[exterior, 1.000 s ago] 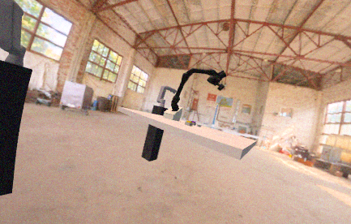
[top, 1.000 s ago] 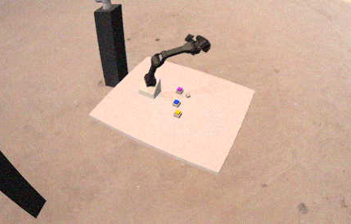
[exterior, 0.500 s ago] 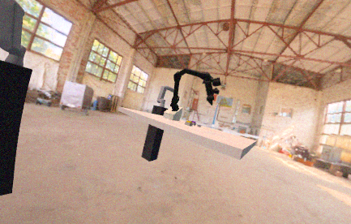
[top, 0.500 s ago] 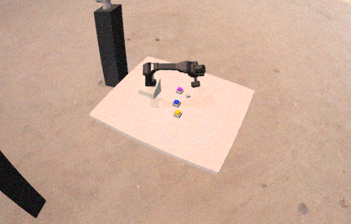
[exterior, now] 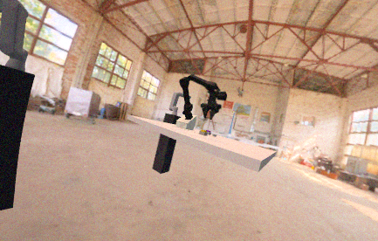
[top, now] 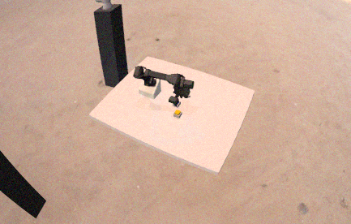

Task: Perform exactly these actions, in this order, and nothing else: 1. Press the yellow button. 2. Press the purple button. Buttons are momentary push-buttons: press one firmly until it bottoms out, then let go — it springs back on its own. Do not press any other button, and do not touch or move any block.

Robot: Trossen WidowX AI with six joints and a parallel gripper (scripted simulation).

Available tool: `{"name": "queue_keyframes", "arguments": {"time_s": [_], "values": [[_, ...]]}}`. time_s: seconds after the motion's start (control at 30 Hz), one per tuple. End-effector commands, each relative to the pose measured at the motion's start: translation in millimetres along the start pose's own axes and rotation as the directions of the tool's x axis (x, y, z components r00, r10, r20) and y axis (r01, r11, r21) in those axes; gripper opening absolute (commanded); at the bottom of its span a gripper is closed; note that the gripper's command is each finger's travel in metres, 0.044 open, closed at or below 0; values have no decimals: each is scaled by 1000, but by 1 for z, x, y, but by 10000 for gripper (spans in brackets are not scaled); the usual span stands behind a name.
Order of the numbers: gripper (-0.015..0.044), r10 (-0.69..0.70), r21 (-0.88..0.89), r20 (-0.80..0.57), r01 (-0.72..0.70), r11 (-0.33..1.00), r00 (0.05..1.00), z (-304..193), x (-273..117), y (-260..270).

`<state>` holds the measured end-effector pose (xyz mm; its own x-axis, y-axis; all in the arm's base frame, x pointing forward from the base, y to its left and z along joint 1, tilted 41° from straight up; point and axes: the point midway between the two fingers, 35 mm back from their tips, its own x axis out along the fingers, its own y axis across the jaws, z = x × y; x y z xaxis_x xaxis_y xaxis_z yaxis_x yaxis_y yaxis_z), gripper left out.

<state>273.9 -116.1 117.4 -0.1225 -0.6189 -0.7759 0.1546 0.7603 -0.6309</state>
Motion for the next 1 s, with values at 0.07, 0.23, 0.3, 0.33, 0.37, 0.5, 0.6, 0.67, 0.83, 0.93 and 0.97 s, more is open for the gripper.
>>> {"name": "queue_keyframes", "arguments": {"time_s": [0.07,0.23,0.3,0.33,0.37,0.5,0.6,0.67,0.83,0.93,0.97], "values": [[374,-30,12,-4,30,999,1000,-4,4,-6],[242,-32,12,-4,32,999,999,-4,60,-8],[190,-33,12,-4,33,999,999,-5,62,-8],[164,-33,12,-4,33,999,999,-5,62,-8],[138,-33,12,-4,33,999,999,-5,62,-8],[33,-33,12,-4,33,999,999,-5,62,-8],[20,-33,12,-4,33,999,999,-5,62,-8],[20,-33,12,-4,33,999,999,-5,62,-8],[20,-33,12,-4,33,999,999,-5,62,-8],[20,-32,12,-4,33,999,999,-5,65,-8],[20,-32,12,-4,33,999,999,-4,67,-8]]}}
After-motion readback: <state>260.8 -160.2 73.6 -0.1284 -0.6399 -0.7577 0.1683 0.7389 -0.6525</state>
